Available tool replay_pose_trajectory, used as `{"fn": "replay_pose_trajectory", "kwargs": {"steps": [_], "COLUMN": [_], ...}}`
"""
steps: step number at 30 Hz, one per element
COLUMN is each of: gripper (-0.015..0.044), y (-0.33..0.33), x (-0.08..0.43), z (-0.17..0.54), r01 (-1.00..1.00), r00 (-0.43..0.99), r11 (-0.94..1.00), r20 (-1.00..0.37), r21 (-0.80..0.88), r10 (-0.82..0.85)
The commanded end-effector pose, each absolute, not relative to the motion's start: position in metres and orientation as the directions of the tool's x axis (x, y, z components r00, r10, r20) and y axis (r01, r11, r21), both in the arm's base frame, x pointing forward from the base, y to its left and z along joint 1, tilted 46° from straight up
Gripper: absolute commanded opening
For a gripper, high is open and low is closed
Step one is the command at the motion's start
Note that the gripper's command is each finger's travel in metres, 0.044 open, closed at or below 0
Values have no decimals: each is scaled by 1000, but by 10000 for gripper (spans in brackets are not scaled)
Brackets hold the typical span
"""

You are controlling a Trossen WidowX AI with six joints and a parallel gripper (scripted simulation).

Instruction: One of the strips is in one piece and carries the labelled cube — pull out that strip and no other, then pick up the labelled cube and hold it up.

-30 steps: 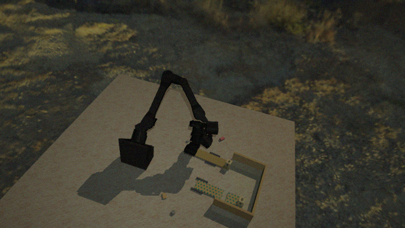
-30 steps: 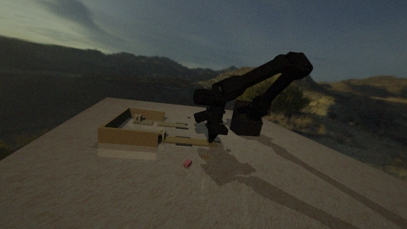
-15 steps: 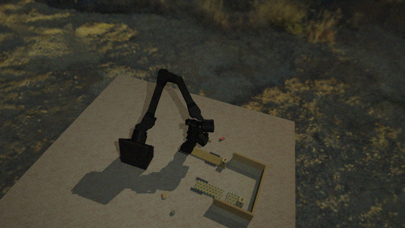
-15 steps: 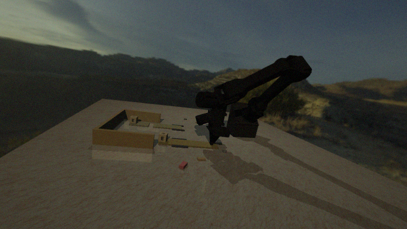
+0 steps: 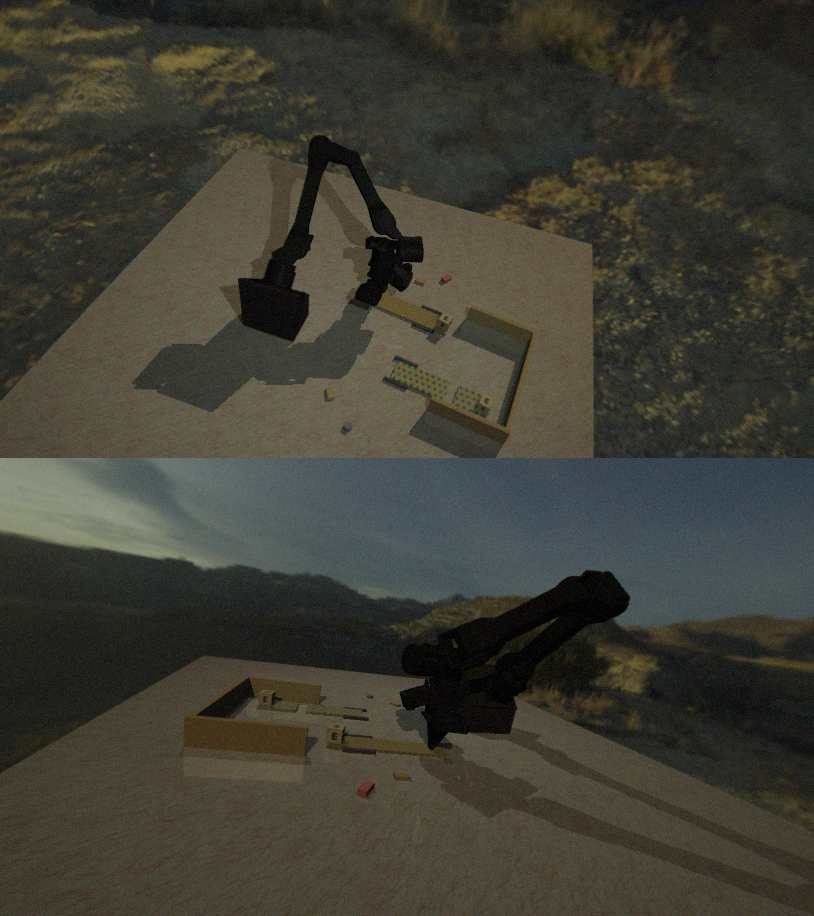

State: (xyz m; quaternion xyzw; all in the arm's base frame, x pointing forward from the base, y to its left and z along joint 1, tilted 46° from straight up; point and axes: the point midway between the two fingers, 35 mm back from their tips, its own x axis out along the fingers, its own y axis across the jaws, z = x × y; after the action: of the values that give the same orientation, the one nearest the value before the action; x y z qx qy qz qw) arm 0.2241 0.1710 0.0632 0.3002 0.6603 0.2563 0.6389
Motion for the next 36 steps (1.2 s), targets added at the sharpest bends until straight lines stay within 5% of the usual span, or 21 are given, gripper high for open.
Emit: {"fn": "replay_pose_trajectory", "kwargs": {"steps": [1,10,27,36], "gripper": [0,0,440,440], "y": [173,141,135,132], "x": [216,226,295,329], "z": [60,91,90,90], "r01": [78,78,214,213], "r00": [-26,-26,-23,-22], "r11": [691,693,681,681], "r20": [-691,-693,-693,-694], "r21": [719,717,700,700], "r10": [722,721,720,720]}}
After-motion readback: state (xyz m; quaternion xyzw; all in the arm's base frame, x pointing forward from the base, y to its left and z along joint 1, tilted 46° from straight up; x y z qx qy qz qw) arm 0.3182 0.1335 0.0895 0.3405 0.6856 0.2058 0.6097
